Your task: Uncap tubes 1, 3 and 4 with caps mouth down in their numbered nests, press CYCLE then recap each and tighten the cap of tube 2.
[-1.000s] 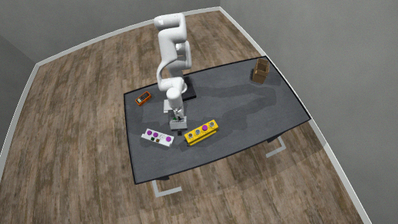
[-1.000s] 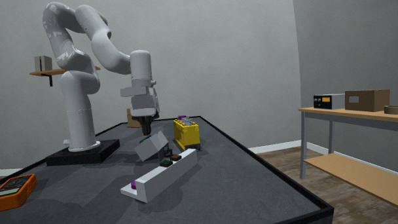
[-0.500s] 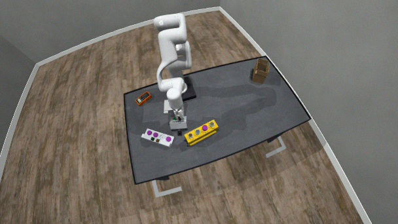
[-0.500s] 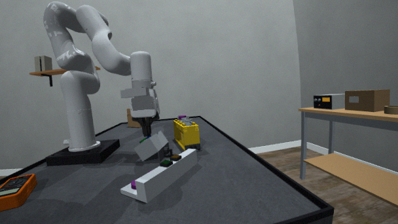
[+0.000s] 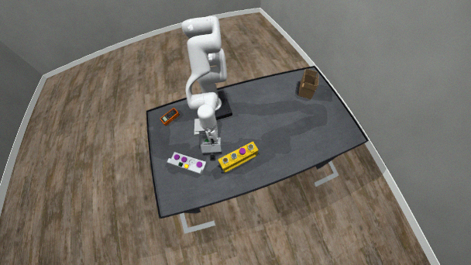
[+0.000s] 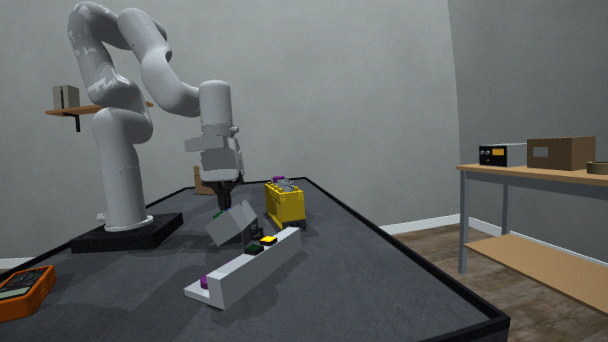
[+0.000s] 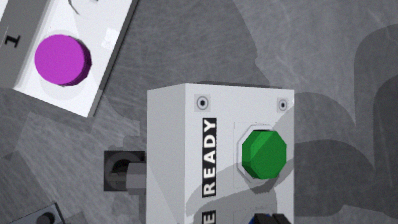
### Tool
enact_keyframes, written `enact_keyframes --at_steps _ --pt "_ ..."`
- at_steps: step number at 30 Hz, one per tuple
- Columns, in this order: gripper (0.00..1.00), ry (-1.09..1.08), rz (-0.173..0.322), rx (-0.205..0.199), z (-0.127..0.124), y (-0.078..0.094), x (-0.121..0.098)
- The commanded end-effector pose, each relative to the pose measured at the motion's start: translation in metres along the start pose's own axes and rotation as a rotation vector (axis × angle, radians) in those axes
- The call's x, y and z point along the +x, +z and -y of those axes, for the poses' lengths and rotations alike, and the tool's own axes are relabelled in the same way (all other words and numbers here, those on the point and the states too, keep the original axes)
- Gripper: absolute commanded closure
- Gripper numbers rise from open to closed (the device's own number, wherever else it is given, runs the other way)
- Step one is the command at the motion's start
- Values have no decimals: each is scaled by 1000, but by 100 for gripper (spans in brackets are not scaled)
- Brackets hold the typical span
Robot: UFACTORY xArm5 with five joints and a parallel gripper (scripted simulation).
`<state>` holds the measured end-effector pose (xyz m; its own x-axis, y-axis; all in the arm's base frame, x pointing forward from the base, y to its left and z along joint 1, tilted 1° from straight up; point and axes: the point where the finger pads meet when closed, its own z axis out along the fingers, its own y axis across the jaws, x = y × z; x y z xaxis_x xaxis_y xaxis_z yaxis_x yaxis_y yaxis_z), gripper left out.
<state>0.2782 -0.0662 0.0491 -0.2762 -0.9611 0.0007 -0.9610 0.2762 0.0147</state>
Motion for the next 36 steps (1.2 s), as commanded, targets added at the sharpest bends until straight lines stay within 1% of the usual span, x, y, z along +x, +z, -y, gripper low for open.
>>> enact_keyframes --at_steps 1,7,17,24,25,27,28,35,36 --pt "100 0 1 2 1 0 0" --pt "100 0 1 2 1 -1 0" --pt "100 0 1 2 1 -31 0" --pt "100 0 1 2 1 -32 0" --pt "0 -83 0 2 3 -31 8" --pt "0 -250 1 2 9 -30 24" --pt "0 -299 1 2 11 -29 30" --pt "0 -582 0 2 20 -27 57" --pt "0 -582 0 2 20 -27 57"
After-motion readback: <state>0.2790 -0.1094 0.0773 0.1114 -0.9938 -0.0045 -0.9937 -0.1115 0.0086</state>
